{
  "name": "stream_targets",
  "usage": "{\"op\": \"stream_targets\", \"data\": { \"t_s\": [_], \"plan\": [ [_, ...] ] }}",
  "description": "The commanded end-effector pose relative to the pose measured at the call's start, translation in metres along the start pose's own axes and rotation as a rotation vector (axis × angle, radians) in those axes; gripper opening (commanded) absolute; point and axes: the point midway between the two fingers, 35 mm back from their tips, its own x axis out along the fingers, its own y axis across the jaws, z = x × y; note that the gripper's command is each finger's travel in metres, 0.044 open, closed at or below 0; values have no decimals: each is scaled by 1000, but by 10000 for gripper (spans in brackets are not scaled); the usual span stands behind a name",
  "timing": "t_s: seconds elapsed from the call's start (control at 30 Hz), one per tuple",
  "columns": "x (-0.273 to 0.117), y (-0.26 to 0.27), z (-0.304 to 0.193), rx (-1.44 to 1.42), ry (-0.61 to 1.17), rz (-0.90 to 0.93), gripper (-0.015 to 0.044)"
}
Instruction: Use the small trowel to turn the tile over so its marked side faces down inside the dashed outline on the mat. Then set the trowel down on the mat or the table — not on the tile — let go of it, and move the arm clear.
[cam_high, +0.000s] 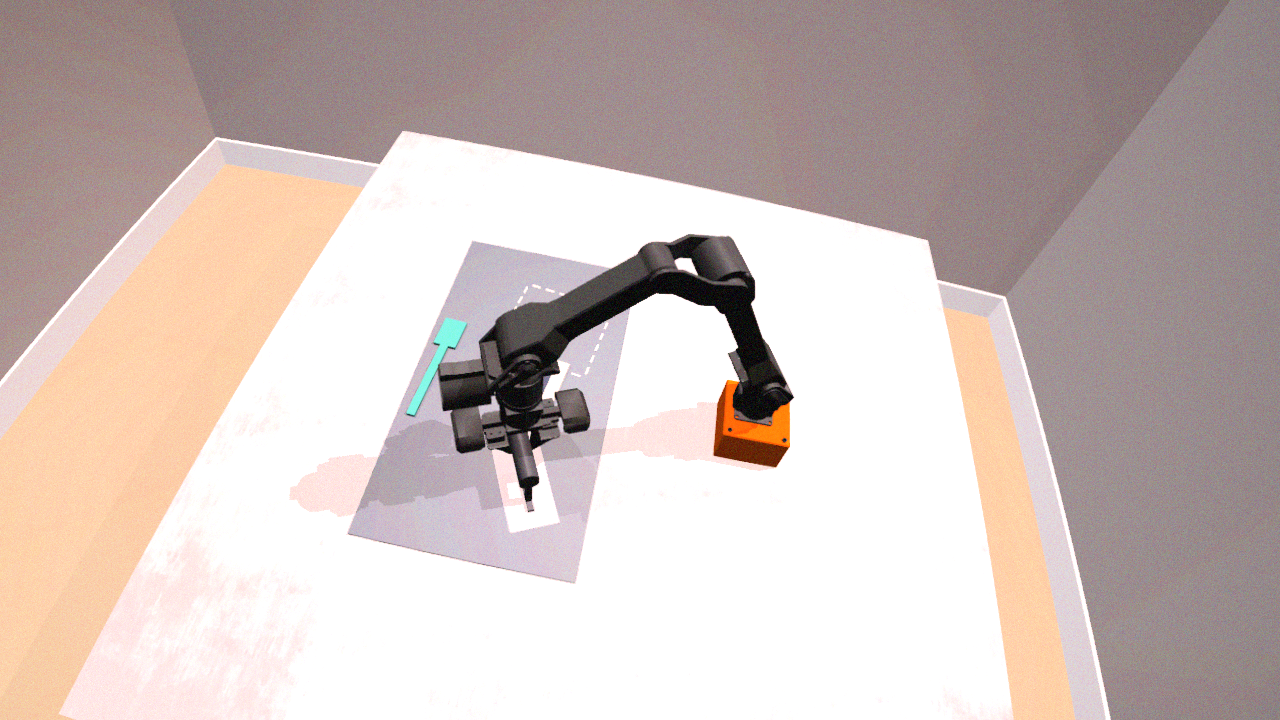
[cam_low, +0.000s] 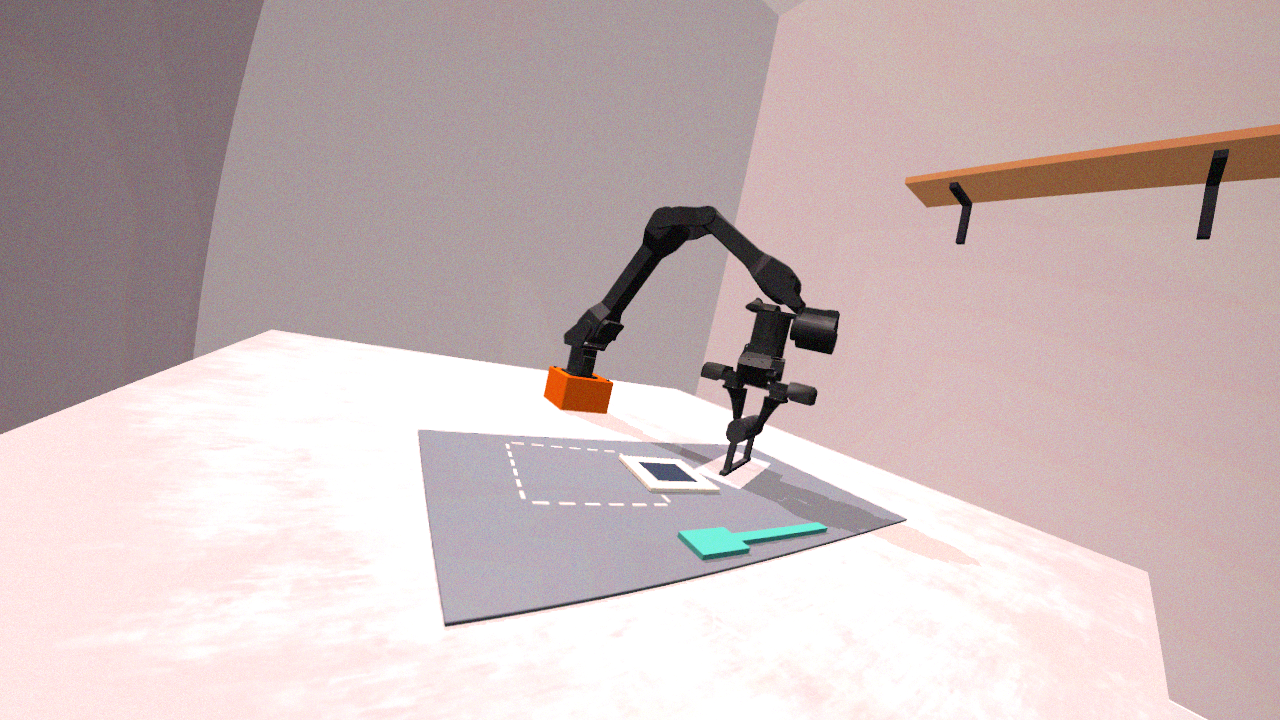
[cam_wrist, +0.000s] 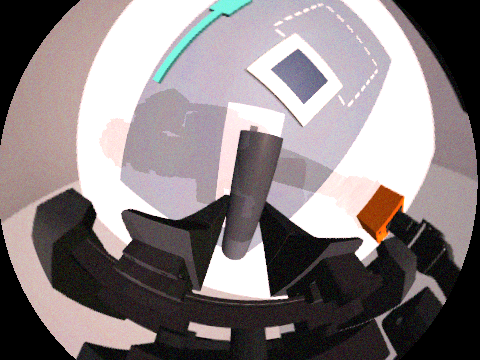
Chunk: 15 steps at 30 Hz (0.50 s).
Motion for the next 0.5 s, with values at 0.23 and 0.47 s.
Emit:
{"op": "stream_targets", "data": {
  "t_s": [0.23,0.47],
  "plan": [
    [0,0,0,243,1,1,130],
    [0,0,0,446,1,0,130]
  ]
}}
